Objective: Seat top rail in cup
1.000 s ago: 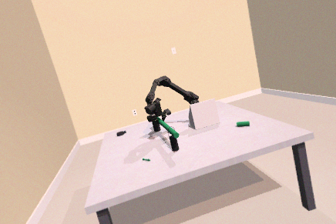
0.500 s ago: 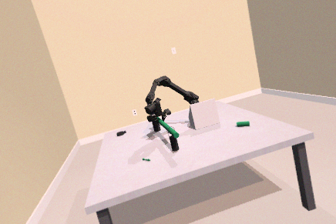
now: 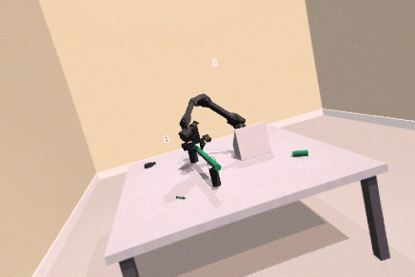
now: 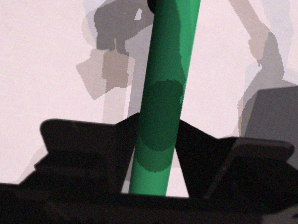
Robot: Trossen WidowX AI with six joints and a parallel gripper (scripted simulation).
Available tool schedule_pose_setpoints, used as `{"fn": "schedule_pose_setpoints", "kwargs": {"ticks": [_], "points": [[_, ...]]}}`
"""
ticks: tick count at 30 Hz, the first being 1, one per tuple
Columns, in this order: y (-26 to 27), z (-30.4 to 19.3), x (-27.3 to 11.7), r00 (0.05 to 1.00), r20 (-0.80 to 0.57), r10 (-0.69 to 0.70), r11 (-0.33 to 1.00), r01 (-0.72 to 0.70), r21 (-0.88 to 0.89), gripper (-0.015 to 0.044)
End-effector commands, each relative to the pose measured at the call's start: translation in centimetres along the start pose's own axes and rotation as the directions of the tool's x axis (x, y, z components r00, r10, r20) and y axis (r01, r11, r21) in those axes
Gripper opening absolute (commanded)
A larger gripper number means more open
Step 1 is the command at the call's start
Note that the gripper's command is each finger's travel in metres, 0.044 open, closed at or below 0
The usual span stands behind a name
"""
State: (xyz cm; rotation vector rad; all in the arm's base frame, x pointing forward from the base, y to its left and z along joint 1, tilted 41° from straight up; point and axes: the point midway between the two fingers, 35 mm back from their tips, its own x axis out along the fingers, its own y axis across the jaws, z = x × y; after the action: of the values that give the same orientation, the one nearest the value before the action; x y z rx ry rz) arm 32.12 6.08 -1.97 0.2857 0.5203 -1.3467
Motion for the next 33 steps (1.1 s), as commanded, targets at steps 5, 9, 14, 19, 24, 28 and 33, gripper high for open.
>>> {"fn": "schedule_pose_setpoints", "kwargs": {"ticks": [5, 9, 14, 19, 24, 28, 33], "points": [[0.1, 0.37, -0.23, 1.0, 0.013, 0.005, 1.0, -0.005, -0.003, 0.0], [0.11, 0.43, -0.26, 1.0, 0.013, 0.005, 1.0, -0.005, -0.003, 0.0], [0.12, 0.51, -0.3, 1.0, 0.014, 0.005, 1.0, -0.005, -0.003, 0.0], [0.14, 0.6, -0.33, 1.0, 0.014, 0.005, 1.0, -0.005, -0.003, 0.0], [0.15, 0.68, -0.36, 1.0, 0.014, 0.005, 1.0, -0.005, -0.003, 0.0], [0.16, 0.74, -0.38, 1.0, 0.014, 0.005, 1.0, -0.005, -0.003, 0.0], [0.17, 0.83, -0.41, 1.0, 0.014, 0.005, 1.0, -0.005, -0.003, 0.0]]}}
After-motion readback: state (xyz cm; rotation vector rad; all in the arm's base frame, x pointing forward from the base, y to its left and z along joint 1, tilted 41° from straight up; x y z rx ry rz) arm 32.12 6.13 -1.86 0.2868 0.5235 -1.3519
